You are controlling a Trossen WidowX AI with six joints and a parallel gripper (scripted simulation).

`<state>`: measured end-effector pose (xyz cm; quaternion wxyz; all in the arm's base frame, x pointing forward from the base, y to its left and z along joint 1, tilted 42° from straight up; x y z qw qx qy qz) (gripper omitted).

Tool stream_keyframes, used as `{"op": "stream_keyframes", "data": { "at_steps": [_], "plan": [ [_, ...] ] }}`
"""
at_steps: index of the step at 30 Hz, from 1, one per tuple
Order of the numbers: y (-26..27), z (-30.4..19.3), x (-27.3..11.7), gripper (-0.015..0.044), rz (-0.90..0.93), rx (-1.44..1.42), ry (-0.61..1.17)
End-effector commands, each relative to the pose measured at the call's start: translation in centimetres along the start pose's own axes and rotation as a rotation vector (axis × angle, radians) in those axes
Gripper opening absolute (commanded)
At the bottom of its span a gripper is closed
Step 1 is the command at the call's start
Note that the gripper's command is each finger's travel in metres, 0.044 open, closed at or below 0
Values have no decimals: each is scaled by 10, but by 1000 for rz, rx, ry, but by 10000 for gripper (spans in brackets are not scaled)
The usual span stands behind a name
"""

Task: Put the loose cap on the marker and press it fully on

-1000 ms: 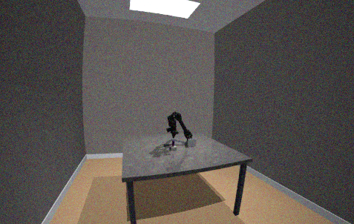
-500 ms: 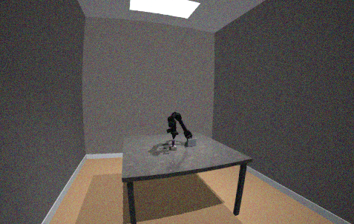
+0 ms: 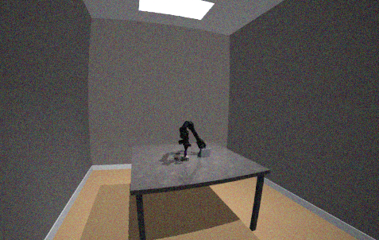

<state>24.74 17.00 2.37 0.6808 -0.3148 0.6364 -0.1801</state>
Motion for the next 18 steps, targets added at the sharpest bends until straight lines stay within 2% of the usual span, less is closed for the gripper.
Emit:
{"op": "stream_keyframes", "data": {
  "at_steps": [1, 15, 18],
  "plan": [
    [-2, 0, 9, 0, -7, 0, 1],
    [0, 2, 4, 0, 4, 3, -12],
    [1, 4, -14, 0, 6, -12, -19]
  ]
}}
Point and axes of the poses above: the point midway between the two fingers, 35 mm back from their tips, its own x axis out along the fingers, its own y axis across the jaws, z = x × y, the point moved 1 cm from there along -x, back along the fingers, and after that the axes turned 7 degrees about -x, right-handed, at the moved point
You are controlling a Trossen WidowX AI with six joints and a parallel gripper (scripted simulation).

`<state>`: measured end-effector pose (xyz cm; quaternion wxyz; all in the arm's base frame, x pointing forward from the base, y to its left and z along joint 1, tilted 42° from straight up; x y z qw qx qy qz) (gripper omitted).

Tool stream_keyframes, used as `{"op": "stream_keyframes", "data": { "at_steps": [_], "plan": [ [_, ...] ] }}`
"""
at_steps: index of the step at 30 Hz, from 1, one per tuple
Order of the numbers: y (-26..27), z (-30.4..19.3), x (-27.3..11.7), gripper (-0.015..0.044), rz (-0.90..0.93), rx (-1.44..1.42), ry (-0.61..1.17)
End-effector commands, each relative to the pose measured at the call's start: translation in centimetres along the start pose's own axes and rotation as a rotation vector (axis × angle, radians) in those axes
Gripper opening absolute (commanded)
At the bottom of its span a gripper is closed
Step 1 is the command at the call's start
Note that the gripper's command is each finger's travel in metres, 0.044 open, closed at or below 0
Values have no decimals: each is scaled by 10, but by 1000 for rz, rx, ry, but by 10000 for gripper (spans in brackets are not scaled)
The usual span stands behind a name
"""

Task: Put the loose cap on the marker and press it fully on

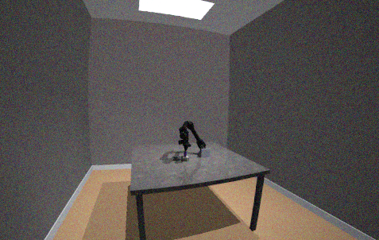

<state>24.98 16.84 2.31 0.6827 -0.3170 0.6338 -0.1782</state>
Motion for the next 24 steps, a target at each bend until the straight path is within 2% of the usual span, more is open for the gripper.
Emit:
{"op": "stream_keyframes", "data": {
  "at_steps": [1, 5, 10, 24],
  "plan": [
    [3, 3, -29, 0, 8, -19, -15],
    [2, 0, -78, 0, 11, -59, -31],
    [1, -1, -87, 0, 11, -65, -33],
    [1, -1, -87, 368, 11, -65, -33]
  ]
}}
Point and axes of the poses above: the point midway between the two fingers, 35 mm back from their tips, its own x axis out along the fingers, its own y axis across the jaws, z = x × y, the point moved 1 cm from there along -x, back along the fingers, and after that the axes turned 7 degrees about -x, right-handed, at the moved point
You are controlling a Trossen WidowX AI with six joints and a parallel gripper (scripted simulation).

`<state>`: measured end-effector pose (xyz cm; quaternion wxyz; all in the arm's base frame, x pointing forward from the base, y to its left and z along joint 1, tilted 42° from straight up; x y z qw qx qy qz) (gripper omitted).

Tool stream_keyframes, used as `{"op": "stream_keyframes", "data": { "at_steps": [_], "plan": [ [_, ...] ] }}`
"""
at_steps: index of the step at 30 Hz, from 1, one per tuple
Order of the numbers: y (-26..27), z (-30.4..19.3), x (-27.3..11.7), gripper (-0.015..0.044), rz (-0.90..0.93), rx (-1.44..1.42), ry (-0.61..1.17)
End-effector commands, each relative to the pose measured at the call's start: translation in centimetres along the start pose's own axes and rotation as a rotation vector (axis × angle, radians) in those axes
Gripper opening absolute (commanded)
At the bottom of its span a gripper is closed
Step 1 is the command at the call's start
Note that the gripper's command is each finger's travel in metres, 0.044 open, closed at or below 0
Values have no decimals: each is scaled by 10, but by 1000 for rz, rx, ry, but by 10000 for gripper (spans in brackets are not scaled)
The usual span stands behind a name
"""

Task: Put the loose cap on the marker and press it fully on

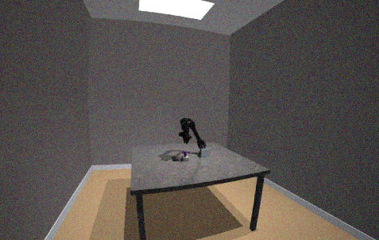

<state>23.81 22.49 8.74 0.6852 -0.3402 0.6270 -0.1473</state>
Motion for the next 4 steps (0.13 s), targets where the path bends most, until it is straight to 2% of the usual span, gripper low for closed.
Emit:
{"op": "stream_keyframes", "data": {
  "at_steps": [1, 3, 4],
  "plan": [
    [0, -1, 0, 394, 2, 2, 7],
    [0, -1, 0, 440, 2, 2, 7],
    [0, -1, 0, 440, 2, 2, 7]
  ]
}}
Point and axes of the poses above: the point midway between the two fingers, 35 mm back from their tips, its own x axis out along the fingers, its own y axis across the jaws, z = x × y, the point moved 1 cm from there along -x, back along the fingers, and after that the axes turned 7 degrees about -x, right-handed, at the moved point
